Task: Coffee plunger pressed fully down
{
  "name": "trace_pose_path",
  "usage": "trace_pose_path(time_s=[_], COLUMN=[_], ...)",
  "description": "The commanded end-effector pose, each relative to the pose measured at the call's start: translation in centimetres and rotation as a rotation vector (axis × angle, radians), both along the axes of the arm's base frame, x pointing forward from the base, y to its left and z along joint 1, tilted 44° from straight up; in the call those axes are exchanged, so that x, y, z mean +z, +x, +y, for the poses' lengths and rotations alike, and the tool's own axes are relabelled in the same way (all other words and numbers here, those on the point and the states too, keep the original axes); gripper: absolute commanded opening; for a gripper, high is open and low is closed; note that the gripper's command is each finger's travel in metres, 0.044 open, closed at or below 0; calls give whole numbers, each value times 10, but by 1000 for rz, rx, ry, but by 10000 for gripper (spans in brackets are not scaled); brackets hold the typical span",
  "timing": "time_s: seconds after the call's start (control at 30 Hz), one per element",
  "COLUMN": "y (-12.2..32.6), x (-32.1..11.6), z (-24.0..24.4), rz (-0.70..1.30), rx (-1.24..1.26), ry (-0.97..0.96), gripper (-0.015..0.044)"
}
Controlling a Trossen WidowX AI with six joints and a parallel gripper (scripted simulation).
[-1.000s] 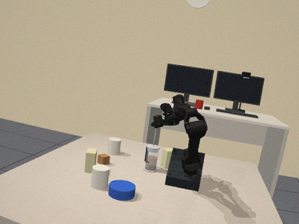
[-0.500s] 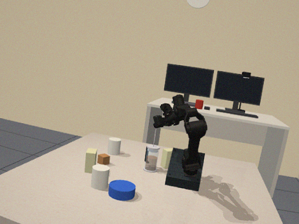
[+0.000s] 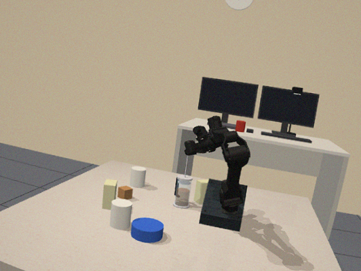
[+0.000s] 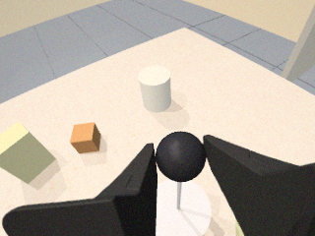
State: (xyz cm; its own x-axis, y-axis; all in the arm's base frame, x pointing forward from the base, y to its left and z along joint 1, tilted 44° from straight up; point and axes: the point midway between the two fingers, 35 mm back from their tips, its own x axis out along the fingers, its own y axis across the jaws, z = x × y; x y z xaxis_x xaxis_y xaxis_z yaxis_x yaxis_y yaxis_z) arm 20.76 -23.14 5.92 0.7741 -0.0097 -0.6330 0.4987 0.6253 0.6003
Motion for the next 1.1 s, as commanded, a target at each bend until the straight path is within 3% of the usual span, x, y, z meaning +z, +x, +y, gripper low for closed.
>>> trace_pose_path(time_s=[0.0,1.07], y=[0,8], x=[-13,-54], z=[10,42], rz=[17,18], rx=[7,7], ry=[18,18], gripper=[124,124])
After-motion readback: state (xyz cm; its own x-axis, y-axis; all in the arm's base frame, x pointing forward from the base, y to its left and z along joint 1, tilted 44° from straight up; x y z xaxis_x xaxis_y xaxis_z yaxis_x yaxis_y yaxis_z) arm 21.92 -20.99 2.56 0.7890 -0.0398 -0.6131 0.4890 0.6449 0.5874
